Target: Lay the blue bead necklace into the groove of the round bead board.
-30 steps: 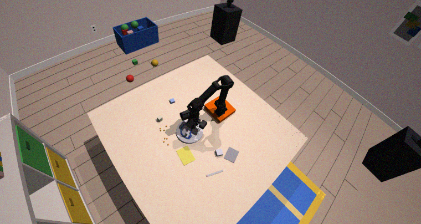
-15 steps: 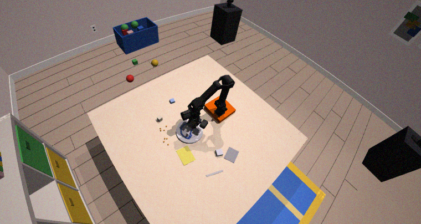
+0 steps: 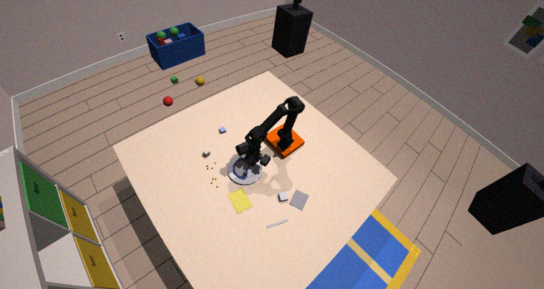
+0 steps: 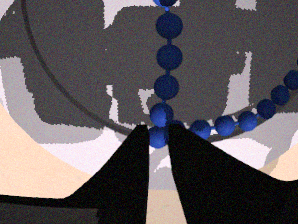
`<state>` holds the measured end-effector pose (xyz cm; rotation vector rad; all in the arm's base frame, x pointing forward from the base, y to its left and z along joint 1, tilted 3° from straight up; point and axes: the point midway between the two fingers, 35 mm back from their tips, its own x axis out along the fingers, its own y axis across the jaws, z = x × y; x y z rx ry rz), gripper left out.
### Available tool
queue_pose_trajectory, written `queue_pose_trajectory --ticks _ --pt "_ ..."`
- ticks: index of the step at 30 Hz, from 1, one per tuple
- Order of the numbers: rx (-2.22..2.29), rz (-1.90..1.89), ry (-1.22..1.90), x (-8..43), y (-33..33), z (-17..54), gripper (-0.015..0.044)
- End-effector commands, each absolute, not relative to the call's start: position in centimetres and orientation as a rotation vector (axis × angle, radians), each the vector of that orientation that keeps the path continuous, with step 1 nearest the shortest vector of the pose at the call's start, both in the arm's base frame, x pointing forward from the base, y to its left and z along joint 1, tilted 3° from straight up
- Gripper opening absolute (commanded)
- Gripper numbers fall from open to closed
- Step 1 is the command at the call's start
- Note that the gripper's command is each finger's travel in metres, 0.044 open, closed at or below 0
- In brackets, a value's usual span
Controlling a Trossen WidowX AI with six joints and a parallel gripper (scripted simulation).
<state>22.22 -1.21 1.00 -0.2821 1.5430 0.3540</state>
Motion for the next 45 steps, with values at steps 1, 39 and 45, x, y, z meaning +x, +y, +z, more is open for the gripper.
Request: queue_pose_trajectory --ticks 1,39,45 --pt "-0.282 0.354 1.543 22.23 -1.21 1.03 0.0053" --pt "-0.277 0.350 1.549 22.11 -1.23 1.53 0.0440" --pt "-0.273 0.346 1.549 22.28 -1.21 1.92 0.0387"
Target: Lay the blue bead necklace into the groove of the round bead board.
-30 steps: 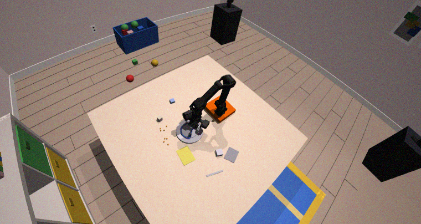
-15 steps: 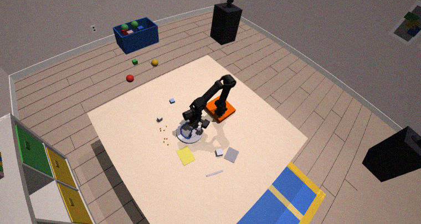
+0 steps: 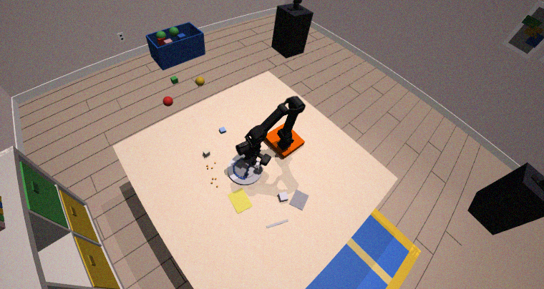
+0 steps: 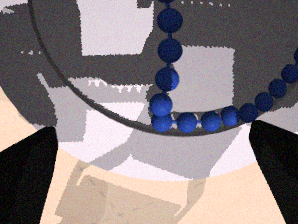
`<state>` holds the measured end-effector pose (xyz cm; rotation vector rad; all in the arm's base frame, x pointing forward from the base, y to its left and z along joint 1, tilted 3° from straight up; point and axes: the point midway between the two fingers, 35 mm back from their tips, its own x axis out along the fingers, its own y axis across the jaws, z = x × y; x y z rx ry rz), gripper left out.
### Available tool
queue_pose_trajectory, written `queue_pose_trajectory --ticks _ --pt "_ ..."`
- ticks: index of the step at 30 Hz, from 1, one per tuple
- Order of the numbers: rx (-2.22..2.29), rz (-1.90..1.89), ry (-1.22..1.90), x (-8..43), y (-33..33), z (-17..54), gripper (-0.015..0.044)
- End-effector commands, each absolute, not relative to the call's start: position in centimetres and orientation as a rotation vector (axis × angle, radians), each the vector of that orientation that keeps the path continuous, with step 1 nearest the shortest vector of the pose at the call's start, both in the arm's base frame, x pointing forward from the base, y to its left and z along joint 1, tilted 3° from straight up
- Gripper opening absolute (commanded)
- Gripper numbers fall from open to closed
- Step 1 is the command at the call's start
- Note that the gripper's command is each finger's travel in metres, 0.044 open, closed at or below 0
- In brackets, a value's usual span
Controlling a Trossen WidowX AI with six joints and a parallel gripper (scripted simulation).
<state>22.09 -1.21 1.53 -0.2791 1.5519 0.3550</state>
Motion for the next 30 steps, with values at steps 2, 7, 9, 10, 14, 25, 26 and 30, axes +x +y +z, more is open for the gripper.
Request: queue_pose_trajectory --ticks 2,7,9,10,14,25,26,30 --pt "-0.261 0.334 1.551 22.7 -1.2 3.1 0.0335" --pt "-0.246 0.319 1.553 23.2 -1.1 4.7 0.0204" --pt "-0.246 0.319 1.553 23.2 -1.1 4.6 0.0151" --pt "-0.246 0.319 1.553 23.2 -1.0 4.3 0.0125" --pt "-0.253 0.322 1.543 23.4 -1.1 4.1 0.0120" --pt "-0.250 0.321 1.547 23.3 -1.0 2.7 0.0120" --pt "-0.250 0.321 1.548 23.3 -1.0 2.6 0.0120" --pt "-0.248 0.320 1.550 23.3 -0.9 1.9 0.0120"
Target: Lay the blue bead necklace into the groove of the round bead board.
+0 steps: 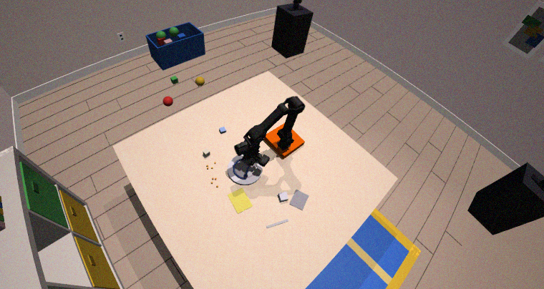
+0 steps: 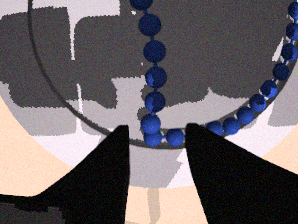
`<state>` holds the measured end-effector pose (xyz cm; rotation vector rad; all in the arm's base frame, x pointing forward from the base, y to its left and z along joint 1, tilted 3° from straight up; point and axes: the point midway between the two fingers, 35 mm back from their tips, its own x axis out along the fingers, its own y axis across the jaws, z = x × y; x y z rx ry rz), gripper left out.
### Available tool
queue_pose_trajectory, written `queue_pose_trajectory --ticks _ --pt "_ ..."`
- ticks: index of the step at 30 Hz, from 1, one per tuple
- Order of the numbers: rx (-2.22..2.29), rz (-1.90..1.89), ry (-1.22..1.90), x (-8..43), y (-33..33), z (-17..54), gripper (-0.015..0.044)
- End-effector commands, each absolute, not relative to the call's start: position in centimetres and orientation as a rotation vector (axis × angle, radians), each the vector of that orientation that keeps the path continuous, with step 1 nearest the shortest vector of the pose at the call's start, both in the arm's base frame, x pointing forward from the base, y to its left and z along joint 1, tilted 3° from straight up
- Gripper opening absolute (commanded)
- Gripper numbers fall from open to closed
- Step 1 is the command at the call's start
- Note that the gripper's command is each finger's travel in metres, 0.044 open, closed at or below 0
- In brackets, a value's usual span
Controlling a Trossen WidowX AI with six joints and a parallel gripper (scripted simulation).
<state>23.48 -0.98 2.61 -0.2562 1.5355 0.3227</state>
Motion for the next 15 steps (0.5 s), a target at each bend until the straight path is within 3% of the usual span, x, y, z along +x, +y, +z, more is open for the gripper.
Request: queue_pose_trajectory --ticks 1,13,15 --pt "-0.248 0.320 1.550 23.3 -0.9 1.7 0.0120" --pt "-0.246 0.319 1.553 23.2 -0.9 0.7 0.0120" --pt "-0.252 0.322 1.545 23.2 -0.9 1.0 0.0067"
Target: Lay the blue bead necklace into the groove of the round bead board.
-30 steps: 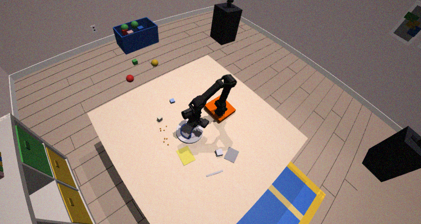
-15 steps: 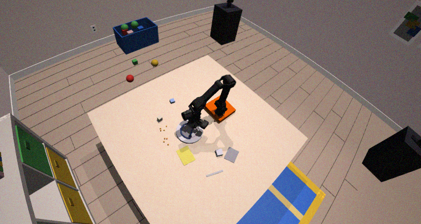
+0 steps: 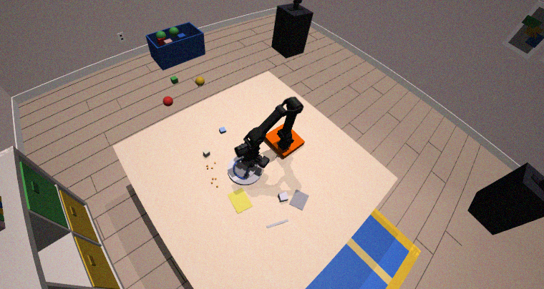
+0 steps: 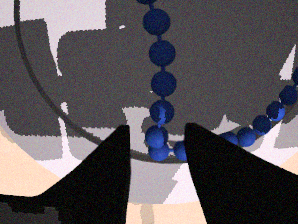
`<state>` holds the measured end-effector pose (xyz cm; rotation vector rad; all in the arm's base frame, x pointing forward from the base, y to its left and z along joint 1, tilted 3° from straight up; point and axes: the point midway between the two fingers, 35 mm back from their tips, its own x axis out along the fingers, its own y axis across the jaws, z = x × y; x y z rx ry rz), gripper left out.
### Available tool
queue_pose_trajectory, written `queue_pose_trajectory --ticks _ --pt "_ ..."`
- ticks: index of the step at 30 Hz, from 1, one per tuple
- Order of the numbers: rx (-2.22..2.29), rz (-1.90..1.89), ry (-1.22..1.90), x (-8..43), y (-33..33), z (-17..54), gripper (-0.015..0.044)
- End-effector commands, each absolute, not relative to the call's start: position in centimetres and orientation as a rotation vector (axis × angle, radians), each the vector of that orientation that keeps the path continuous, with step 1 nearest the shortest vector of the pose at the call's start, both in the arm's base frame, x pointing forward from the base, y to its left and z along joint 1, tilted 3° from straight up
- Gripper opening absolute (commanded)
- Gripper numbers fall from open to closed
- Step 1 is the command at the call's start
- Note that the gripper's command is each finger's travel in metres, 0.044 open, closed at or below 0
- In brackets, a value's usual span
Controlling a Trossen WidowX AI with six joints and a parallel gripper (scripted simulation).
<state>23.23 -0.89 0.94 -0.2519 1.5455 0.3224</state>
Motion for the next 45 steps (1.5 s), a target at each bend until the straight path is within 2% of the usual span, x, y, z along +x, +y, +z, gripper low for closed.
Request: queue_pose_trajectory --ticks 1,3,45 --pt "-0.252 0.322 1.545 23.24 -0.90 0.96 0.0041" --pt "-0.252 0.322 1.545 23.24 -0.90 0.96 0.0000" --pt "-0.248 0.320 1.551 23.19 -0.91 1.35 0.0000"
